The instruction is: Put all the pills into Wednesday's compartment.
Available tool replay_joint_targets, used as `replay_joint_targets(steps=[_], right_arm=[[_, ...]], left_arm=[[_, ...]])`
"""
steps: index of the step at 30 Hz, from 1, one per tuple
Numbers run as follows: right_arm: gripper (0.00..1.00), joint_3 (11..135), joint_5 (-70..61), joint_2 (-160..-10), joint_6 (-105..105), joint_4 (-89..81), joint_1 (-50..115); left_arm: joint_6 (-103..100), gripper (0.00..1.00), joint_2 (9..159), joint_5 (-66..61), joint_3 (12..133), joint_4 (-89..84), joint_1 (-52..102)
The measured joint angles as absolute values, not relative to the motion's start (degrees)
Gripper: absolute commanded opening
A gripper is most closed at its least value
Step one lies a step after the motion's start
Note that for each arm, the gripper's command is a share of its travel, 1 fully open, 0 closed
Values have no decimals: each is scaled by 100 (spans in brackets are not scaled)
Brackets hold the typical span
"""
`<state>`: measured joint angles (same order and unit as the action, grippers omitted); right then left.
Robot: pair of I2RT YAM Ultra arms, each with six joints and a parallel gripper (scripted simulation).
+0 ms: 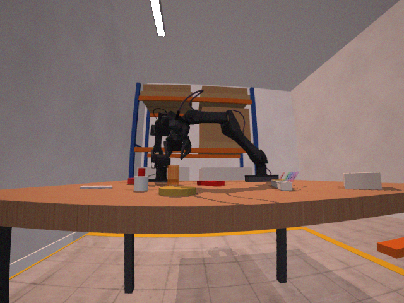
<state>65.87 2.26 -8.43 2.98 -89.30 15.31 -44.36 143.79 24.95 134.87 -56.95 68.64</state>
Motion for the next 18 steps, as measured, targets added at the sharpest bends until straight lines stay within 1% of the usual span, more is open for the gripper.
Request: replay_joint_targets(steps=[4,11,18], right_arm=[[100,6587,226,-843,298,-8930,1531],[100,6587,226,-843,298,-8930,1531],[100,6587,226,-843,298,-8930,1531]], left_arm=[[-4307,65,14346,2259,13487,-5483,6648],[-3638,65,14254,1455,13338,-4530,5857],[-2720,65,14125,355,12516,-3264,5428]])
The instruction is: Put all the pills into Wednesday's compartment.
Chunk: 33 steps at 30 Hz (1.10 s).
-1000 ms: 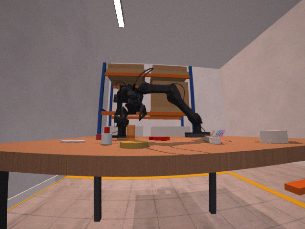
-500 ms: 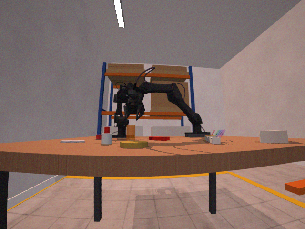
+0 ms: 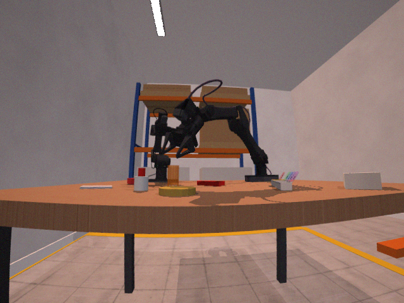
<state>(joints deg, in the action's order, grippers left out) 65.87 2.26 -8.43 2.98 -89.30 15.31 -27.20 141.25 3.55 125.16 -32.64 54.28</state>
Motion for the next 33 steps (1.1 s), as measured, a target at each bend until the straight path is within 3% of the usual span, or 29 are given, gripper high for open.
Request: replay_joint_targets(steps=[8,33], right_arm=[[100,6587,226,-843,298,-8930,1531],[100,6587,226,-843,298,-8930,1531]], left_arm=[[-1739,65,13830,-851,11050,-1647,5039],[757,65,13511,-4014,8455,2781,4123]])
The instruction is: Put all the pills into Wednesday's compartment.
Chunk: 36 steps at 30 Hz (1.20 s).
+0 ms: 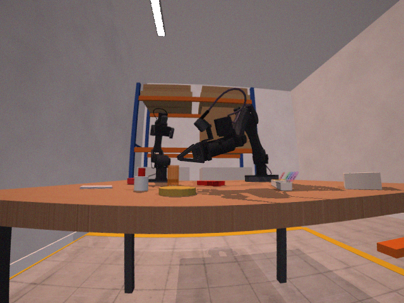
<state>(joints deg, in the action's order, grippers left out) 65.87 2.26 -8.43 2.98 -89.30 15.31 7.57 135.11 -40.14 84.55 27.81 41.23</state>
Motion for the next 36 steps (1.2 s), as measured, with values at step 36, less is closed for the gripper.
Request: replay_joint_targets(steps=[36], right_arm=[[100,6587,226,-843,298,-8930,1531]], left_arm=[[1498,65,13889,-5524,7157,4875,3977]])
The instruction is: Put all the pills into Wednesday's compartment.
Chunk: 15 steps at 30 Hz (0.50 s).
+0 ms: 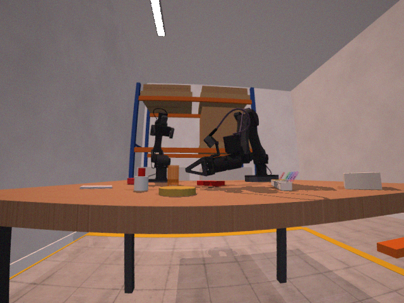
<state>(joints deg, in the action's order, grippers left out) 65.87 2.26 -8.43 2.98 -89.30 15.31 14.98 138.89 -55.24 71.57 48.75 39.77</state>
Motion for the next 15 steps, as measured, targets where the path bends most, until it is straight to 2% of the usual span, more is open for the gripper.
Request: replay_joint_targets(steps=[15], right_arm=[[100,6587,226,-843,298,-8930,1531]], left_arm=[[1387,65,14079,-5332,7513,4873,4193]])
